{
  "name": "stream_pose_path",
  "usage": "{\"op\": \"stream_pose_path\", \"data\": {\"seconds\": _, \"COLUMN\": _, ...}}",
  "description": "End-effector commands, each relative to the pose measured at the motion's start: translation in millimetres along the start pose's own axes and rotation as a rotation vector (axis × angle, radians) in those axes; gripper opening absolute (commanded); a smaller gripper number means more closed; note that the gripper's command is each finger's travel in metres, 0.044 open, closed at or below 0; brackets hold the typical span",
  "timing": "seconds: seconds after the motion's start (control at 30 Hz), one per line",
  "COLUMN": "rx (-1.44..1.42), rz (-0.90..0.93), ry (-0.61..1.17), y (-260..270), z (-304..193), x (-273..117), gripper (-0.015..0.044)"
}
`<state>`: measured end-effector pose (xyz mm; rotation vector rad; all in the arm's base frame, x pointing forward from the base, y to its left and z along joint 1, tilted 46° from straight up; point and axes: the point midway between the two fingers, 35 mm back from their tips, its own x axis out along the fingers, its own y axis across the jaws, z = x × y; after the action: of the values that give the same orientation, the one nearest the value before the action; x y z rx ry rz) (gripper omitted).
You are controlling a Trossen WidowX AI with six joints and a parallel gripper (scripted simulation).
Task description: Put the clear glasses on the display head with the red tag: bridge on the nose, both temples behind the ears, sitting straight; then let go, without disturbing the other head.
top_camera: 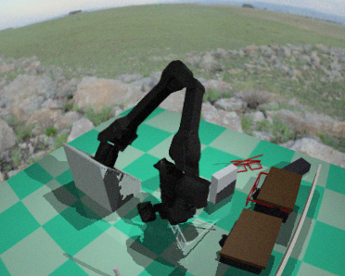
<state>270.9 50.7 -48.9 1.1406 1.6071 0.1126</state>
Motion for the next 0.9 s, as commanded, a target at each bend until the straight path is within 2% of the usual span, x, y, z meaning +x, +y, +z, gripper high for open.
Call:
{"op": "stream_pose_path", "data": {"seconds": 0.0, "rx": -0.001, "rz": 0.0, "ry": 0.001, "y": 0, "z": 0, "x": 0, "gripper": 0.0013}}
{"op": "stream_pose_path", "data": {"seconds": 0.33, "rx": -0.001, "rz": -0.002, "ry": -0.002, "y": 0, "z": 2, "x": -9, "gripper": 0.0}}
{"op": "stream_pose_path", "data": {"seconds": 0.87, "rx": -0.001, "rz": 0.001, "ry": -0.004, "y": -3, "z": 7, "x": -104, "gripper": 0.0}}
